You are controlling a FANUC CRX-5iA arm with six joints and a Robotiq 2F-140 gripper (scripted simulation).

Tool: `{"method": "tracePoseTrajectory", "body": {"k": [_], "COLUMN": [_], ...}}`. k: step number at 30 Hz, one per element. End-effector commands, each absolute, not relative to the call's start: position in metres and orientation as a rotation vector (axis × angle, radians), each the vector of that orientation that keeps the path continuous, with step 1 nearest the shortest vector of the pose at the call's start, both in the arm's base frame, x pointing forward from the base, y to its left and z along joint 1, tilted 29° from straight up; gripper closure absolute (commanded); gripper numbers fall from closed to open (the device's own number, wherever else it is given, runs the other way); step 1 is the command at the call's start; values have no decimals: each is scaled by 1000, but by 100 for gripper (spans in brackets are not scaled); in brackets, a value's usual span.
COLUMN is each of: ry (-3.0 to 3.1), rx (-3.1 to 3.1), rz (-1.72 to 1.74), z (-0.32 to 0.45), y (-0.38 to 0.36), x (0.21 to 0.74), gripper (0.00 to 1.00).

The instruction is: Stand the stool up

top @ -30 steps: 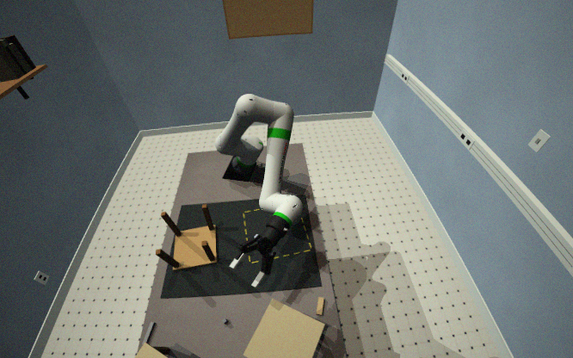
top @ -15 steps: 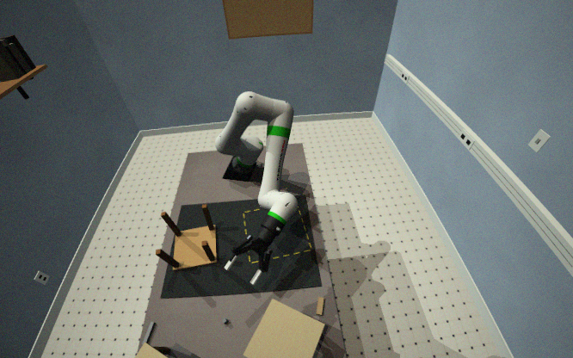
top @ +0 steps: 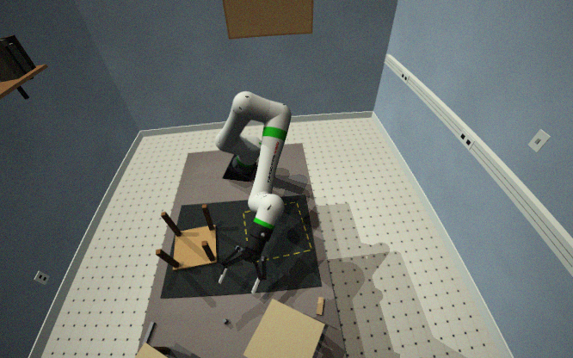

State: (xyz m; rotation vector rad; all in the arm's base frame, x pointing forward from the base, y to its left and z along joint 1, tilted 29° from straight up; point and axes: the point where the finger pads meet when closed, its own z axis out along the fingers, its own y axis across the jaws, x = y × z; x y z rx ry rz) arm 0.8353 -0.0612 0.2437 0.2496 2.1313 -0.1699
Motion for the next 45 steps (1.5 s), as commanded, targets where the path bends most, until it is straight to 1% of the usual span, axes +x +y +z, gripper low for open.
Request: {"method": "tracePoseTrajectory", "body": {"k": [1,5,9,30,32,45], "ry": [2122,2122,2126,2128,2136,2136], "rx": [279,279,329,355,409,409], "rz": [-88,-88,4,51,146,146], "z": [243,243,242,242,241,241], "y": [-65,-65,-71,-75,-83,-83], "x": [845,845,854,857,863,863], "gripper": [0,0,0,0,0,0]}}
